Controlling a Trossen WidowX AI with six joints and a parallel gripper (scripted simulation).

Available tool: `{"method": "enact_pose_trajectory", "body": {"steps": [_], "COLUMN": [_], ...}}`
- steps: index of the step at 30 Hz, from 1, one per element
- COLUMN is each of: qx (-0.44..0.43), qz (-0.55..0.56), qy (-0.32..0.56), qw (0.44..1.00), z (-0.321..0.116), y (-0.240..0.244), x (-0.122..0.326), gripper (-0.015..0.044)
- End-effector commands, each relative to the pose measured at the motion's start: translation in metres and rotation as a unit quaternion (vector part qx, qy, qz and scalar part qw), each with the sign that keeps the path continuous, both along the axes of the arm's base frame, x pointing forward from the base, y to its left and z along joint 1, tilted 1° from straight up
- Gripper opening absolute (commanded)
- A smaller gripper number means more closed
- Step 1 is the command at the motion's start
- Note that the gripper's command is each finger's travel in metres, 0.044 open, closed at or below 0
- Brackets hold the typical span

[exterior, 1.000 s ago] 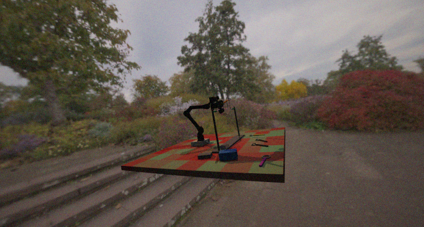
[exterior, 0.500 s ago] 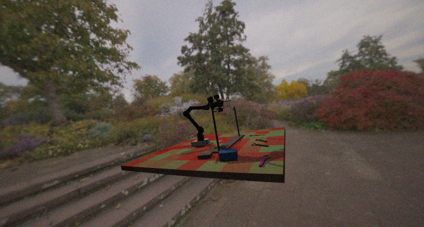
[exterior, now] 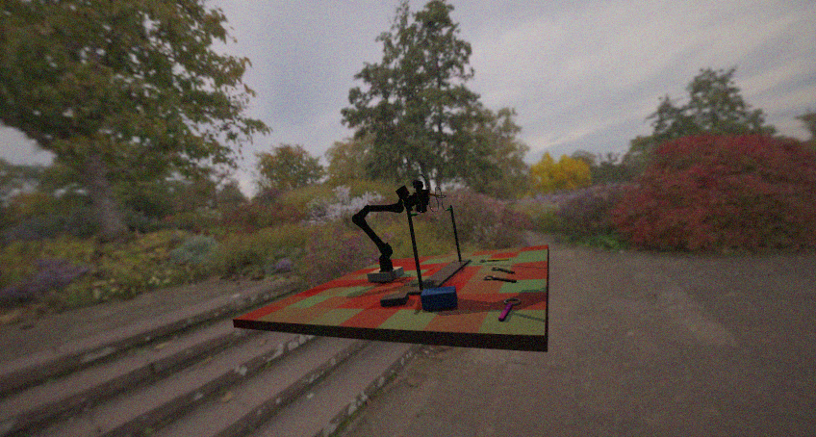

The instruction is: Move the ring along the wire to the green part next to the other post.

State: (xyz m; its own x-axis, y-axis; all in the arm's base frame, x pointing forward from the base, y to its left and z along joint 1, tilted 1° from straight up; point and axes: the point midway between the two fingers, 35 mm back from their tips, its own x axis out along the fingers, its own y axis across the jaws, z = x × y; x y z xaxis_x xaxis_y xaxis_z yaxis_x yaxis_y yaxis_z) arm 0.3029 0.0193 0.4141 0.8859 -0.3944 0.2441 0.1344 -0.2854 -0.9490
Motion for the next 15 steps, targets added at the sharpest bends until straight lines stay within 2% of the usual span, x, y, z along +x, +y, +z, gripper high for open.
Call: {"method": "enact_pose_trajectory", "body": {"steps": [1, 9, 15], "qx": [-0.034, -0.076, -0.078], "qz": [0.0, -0.002, -0.002], "qy": [0.001, 0.002, 0.002], "qw": [0.999, 0.997, 0.997], "z": [0.0029, 0.005, 0.0003], "y": [0.0011, 0.001, -0.0021], "x": [0.0, -0.0001, 0.0], "gripper": [-0.015, -0.015, -0.015]}}
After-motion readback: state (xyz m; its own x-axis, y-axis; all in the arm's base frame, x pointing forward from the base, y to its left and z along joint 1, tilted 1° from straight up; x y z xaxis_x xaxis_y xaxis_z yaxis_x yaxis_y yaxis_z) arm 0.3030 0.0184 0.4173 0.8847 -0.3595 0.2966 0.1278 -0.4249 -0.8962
